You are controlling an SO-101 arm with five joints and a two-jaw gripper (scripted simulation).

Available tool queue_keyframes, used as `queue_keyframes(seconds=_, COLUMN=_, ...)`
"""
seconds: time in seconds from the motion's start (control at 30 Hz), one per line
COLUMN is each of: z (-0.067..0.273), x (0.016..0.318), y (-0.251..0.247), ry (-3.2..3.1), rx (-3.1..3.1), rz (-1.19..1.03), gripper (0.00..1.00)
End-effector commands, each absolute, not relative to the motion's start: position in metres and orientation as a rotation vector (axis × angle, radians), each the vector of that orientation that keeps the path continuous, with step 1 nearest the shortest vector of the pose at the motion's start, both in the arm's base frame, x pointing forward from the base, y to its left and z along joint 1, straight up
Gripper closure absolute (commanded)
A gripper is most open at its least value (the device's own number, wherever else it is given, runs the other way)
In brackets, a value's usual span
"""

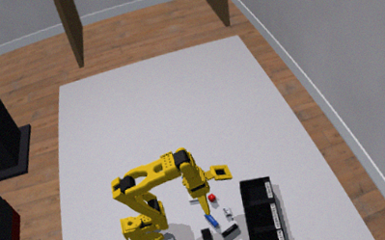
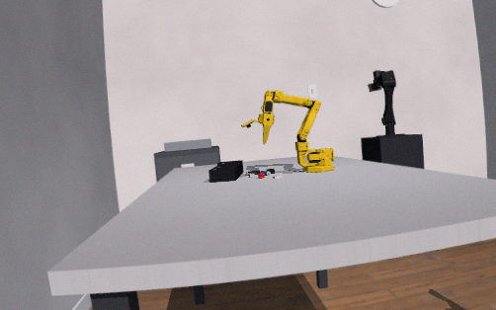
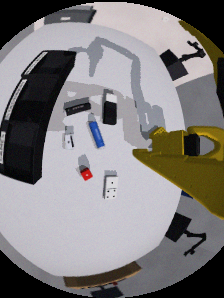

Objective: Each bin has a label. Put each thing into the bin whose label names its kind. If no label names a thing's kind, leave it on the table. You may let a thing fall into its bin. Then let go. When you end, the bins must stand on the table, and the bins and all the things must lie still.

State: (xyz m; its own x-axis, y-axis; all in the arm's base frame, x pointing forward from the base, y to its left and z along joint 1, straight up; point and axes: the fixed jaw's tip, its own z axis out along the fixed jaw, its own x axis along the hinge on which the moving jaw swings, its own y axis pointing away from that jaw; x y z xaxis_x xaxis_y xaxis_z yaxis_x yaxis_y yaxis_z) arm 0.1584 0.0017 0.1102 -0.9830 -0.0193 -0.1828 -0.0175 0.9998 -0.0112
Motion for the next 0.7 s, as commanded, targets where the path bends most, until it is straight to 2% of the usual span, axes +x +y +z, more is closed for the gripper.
queue_keyframes(seconds=0.0, z=0.1159, x=0.1611, y=0.0, ry=2.93, rx=0.0, rz=-0.015, gripper=0.0)
queue_keyframes(seconds=0.67, z=0.1215, x=0.1651, y=-0.0018, ry=2.896, rx=0.028, rz=-0.017, gripper=0.0)
